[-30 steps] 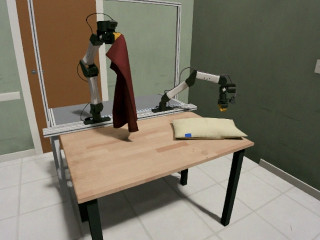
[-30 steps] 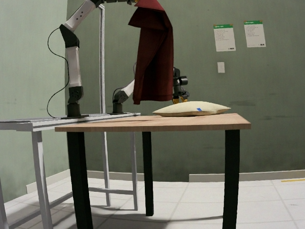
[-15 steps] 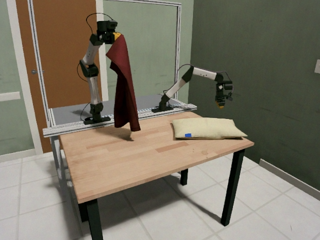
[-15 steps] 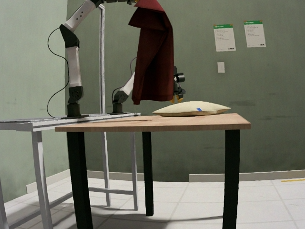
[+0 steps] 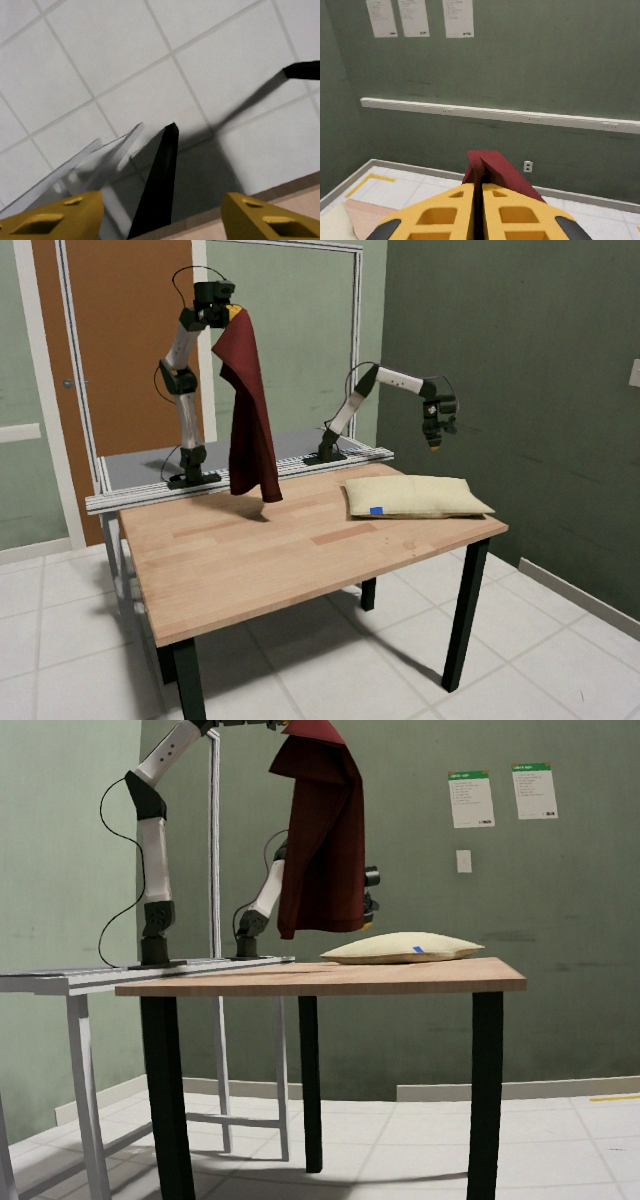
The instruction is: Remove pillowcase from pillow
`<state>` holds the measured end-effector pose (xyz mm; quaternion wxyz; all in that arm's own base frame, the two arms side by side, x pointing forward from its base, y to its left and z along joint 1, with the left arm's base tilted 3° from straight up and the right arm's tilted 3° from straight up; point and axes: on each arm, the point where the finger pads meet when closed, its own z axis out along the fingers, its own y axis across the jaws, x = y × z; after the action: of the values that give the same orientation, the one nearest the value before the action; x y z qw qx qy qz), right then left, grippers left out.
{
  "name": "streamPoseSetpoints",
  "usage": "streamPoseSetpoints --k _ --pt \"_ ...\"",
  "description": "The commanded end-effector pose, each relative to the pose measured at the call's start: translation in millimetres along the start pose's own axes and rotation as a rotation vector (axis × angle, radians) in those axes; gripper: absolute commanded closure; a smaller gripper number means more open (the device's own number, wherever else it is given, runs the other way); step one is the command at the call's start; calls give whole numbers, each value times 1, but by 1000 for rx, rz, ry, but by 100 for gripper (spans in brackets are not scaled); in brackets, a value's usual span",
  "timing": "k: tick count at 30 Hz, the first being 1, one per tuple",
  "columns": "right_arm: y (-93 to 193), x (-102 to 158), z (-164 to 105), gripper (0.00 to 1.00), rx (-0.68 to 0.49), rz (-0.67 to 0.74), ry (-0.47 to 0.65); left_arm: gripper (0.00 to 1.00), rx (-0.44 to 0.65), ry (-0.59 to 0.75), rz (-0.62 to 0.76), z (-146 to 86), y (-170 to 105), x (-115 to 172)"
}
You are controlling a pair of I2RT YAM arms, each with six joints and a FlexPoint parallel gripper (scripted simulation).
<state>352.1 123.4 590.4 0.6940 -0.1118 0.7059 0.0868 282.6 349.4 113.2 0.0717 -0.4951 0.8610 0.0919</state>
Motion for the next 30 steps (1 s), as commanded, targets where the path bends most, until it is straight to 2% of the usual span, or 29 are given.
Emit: streamPoseSetpoints --k 1,19,21,22,25,28,30 --pt "2 6 9 100 -2 -2 15 40 -59 -44 15 -14 10 7" --pt "2 6 9 100 -2 -2 15 40 -254 -129 51 -52 47 55" --pt "2 6 9 100 -2 -2 15 40 -249 -184 58 -64 43 55" --pt "2 6 9 100 -2 -2 15 40 -249 -166 59 -59 44 59" --pt "2 6 9 100 -2 -2 15 40 -264 -207 71 -75 45 69" --pt "2 6 9 100 -2 -2 15 40 -274 -219 74 -76 47 71" --pt "2 6 9 100 -2 -2 15 40 -286 -281 77 -91 48 78"
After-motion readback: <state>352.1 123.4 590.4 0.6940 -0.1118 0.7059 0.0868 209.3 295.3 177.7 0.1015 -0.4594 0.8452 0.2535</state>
